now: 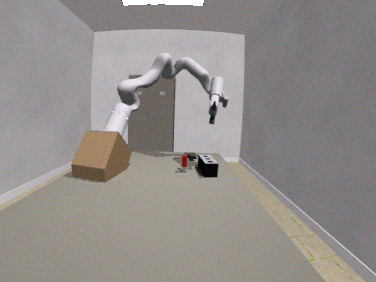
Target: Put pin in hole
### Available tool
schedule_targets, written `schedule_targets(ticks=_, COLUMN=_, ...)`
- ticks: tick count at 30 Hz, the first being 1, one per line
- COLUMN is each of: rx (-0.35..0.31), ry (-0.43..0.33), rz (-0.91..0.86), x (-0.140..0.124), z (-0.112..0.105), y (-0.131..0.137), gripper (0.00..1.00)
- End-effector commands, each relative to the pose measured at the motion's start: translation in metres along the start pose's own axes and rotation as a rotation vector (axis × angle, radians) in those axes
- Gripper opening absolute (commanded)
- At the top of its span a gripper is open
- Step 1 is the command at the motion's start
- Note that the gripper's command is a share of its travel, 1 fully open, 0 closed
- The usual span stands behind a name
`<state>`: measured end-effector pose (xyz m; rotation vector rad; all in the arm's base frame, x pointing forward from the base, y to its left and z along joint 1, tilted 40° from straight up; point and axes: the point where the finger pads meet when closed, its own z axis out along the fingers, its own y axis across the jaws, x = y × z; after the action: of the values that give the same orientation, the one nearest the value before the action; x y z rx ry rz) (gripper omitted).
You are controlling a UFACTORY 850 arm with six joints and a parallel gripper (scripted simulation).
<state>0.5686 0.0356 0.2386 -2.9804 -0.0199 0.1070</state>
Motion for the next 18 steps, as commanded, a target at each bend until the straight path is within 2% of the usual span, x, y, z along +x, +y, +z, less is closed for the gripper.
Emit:
schedule_targets(ticks=1, rx=-0.121, ry=0.049, rz=0.009, x=0.0216, z=-0.0129, y=0.0235, gripper=1.0)
schedule_targets(ticks=12, rx=-0.121, ry=0.049, rz=0.009, x=0.0216, z=-0.0129, y=0.0235, gripper=1.0)
schedule_targets(ticks=13, rx=-0.16, ry=0.074, rz=0.011, x=0.0305, z=-0.0195, y=0.0311, gripper=1.0)
schedule_targets(ticks=18, rx=-0.16, ry=0.074, rz=0.011, x=0.0305, z=-0.0195, y=0.0311, gripper=1.0)
